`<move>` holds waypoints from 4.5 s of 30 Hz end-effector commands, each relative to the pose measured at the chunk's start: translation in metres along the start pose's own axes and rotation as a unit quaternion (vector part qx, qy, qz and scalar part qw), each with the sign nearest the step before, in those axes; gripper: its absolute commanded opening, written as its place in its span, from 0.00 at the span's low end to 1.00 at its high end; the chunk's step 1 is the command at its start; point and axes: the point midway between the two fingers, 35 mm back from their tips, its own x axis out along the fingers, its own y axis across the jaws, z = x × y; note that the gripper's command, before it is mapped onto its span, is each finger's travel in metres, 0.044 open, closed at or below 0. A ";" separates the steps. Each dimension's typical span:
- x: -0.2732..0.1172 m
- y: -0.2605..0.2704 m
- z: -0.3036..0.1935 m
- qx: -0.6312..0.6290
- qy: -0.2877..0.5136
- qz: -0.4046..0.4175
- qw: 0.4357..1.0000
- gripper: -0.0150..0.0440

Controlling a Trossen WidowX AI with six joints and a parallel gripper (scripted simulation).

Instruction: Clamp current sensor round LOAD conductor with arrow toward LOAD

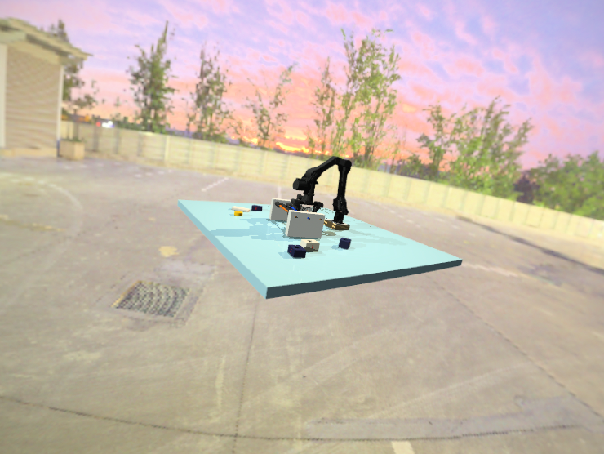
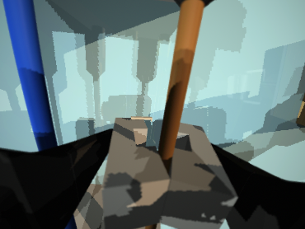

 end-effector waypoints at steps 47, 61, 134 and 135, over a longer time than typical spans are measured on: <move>-0.017 0.000 0.000 0.002 0.000 0.005 1.000 0.25; -0.017 0.000 0.000 0.002 0.000 0.005 1.000 0.25; -0.017 0.000 0.000 0.002 0.000 0.005 1.000 0.25; -0.017 0.000 0.000 0.002 0.000 0.005 1.000 0.25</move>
